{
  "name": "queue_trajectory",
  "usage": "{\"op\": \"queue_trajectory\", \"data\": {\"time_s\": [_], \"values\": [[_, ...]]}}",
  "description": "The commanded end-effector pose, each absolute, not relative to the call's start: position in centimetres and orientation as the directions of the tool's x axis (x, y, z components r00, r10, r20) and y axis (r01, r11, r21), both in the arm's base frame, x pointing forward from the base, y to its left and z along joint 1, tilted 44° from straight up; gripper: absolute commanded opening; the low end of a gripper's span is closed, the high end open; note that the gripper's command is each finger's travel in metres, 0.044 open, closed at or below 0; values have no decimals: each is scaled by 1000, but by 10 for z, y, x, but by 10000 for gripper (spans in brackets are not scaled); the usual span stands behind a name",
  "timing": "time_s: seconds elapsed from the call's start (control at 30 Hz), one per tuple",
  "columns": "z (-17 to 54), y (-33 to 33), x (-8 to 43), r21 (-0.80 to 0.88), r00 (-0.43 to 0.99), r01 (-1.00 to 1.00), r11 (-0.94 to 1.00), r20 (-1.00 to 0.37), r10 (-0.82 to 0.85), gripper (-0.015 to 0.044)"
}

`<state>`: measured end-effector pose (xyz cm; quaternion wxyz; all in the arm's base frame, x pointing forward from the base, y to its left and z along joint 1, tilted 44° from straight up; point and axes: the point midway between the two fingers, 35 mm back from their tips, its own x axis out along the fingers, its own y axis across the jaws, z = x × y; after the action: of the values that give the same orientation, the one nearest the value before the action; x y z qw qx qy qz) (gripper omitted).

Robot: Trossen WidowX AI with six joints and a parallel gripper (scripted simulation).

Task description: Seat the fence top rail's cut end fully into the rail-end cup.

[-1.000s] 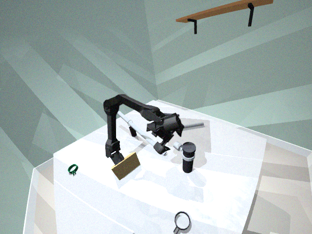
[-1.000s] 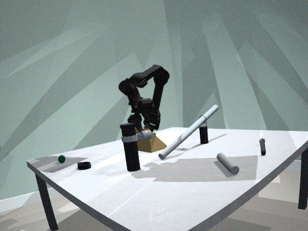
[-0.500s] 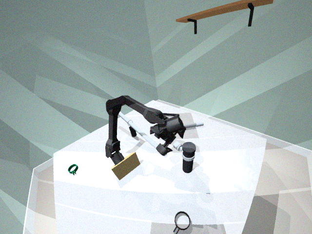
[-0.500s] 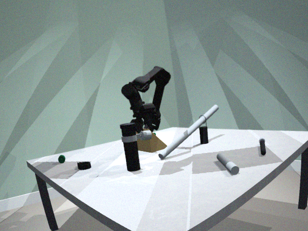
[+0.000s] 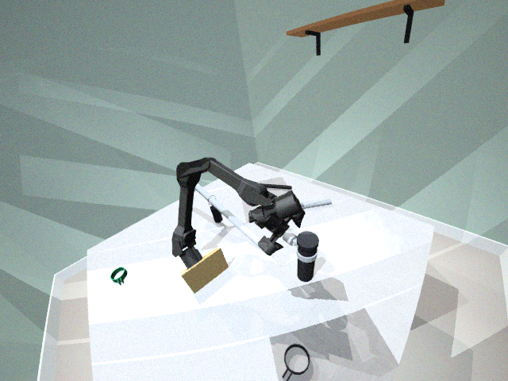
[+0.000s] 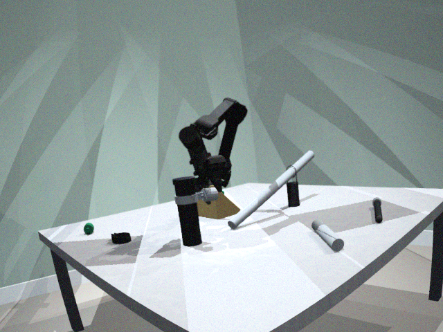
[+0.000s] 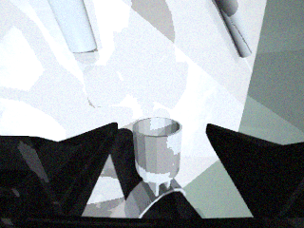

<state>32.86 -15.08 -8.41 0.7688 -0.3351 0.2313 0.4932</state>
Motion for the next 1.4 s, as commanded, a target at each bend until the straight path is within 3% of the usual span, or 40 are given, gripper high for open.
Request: {"op": "queue_trajectory", "data": {"time_s": [0.0,0.23,0.63,0.77,0.9,1.37], "values": [[-89,-144,330,-279,406,-913,296,-681,610,440],[-95,-138,333,-279,406,-913,296,-680,611,440],[-95,-138,333,-279,406,-913,296,-680,611,125],[-95,-138,333,-279,406,-913,296,-680,611,98],[-95,-138,331,-290,406,-914,285,-674,617,0],[-94,-139,322,-347,404,-911,223,-641,653,0]]}}
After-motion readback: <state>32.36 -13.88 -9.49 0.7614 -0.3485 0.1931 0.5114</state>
